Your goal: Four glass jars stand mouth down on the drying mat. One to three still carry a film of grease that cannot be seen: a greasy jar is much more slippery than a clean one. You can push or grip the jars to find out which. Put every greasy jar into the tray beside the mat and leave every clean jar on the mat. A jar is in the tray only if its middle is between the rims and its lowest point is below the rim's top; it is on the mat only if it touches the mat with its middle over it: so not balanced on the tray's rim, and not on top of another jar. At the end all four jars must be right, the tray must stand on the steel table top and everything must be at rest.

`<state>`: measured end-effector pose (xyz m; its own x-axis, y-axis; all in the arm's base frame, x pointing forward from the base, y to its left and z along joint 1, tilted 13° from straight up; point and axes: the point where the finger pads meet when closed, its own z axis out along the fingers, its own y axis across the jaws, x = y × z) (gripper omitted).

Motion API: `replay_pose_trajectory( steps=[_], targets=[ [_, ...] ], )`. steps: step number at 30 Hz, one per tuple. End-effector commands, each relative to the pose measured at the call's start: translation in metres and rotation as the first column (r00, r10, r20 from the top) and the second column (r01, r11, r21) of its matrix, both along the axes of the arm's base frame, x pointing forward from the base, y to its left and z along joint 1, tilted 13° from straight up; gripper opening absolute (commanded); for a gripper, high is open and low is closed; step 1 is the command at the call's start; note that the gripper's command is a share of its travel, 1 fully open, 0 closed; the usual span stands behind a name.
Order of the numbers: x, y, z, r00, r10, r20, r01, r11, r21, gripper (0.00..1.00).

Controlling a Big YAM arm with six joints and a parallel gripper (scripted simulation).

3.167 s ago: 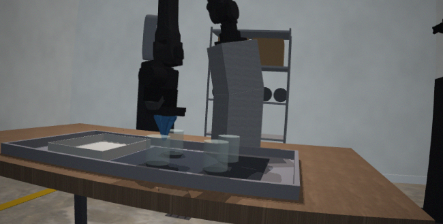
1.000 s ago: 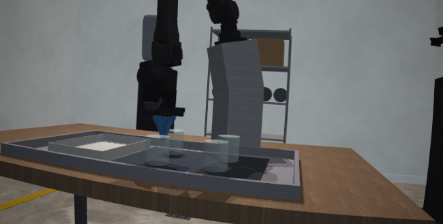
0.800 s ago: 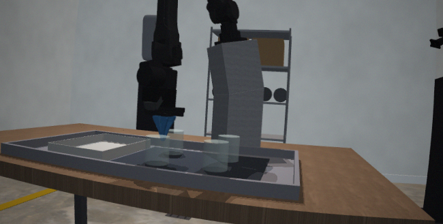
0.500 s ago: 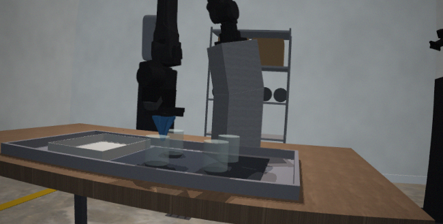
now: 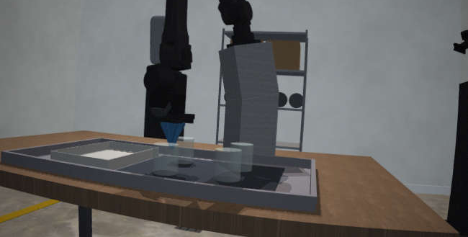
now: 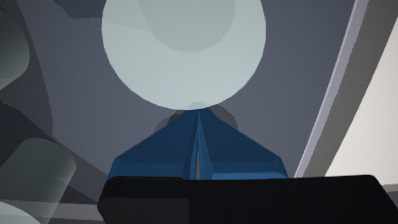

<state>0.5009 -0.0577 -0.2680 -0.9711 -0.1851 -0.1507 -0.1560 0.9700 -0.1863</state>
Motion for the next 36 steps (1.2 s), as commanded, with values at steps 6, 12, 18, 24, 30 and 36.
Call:
replay_pose_trajectory(
  steps=[6, 12, 18, 24, 30, 36],
  targets=[
    [-0.0001, 0.0041, -0.0092, 1.000, 0.007, -0.017, -0.007, 1.000, 0.003, 0.00],
    [0.0007, 0.0042, -0.0091, 1.000, 0.007, -0.017, -0.007, 1.000, 0.003, 0.00],
    [0.0015, 0.0044, -0.0089, 1.000, 0.007, -0.017, -0.007, 1.000, 0.003, 0.00],
    [0.0020, 0.0045, -0.0089, 1.000, 0.007, -0.017, -0.007, 1.000, 0.003, 0.00],
    [0.0028, 0.0046, -0.0088, 1.000, 0.007, -0.017, -0.007, 1.000, 0.003, 0.00],
    [0.0035, 0.0048, -0.0087, 1.000, 0.007, -0.017, -0.007, 1.000, 0.003, 0.00]
  ],
)
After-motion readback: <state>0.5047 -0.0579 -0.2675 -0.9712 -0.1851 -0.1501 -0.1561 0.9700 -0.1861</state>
